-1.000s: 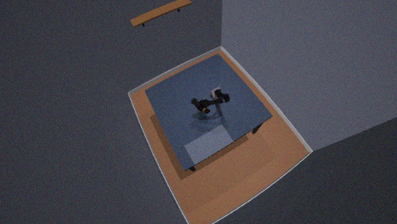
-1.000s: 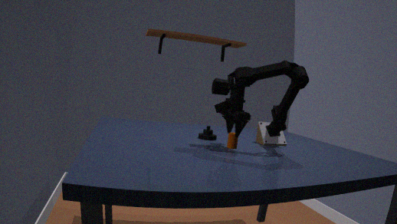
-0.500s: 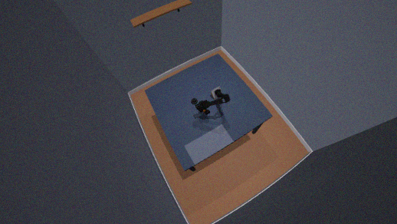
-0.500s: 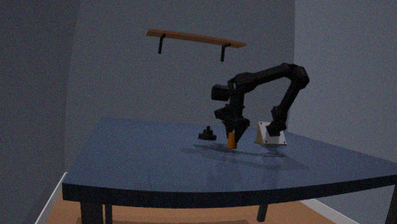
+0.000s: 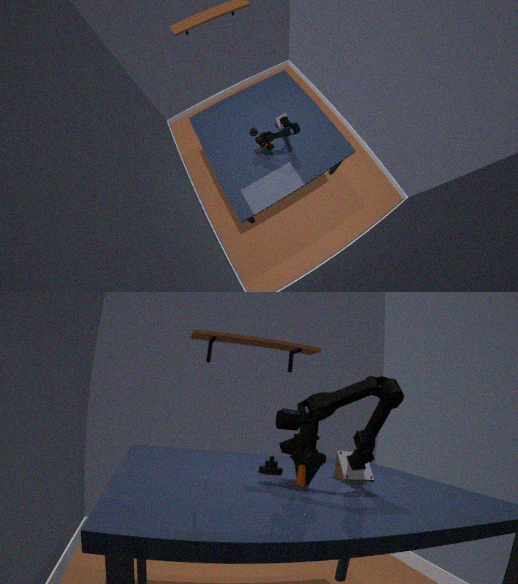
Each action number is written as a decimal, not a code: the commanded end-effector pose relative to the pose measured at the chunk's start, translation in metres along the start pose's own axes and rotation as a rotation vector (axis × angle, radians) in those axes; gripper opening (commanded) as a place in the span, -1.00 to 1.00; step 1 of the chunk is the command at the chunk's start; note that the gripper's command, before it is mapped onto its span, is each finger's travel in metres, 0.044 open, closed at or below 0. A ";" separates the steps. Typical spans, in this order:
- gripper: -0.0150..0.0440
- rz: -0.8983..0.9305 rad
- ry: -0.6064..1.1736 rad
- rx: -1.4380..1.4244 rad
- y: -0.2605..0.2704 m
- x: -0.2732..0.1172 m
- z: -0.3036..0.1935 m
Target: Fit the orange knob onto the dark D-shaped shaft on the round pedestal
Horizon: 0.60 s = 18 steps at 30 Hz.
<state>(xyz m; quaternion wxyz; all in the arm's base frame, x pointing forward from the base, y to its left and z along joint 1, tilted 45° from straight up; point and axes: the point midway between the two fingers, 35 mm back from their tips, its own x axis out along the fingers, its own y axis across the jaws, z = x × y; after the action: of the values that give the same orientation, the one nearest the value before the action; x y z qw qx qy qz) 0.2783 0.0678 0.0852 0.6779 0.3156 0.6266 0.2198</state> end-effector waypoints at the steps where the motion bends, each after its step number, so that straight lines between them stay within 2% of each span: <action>1: 0.56 0.004 0.001 0.003 0.000 0.002 0.000; 6: 0.11 0.004 0.001 0.003 0.000 0.002 0.000; 12: -0.03 0.004 0.001 0.003 0.000 0.002 0.000; 17: -0.47 -0.002 -0.002 0.011 -0.001 -0.011 0.003; 18: -0.49 -0.003 -0.003 0.014 -0.002 -0.017 0.004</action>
<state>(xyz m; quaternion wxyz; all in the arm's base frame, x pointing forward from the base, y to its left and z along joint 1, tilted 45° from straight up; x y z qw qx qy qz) 0.2772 0.0650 0.0881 0.6740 0.3179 0.6300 0.2186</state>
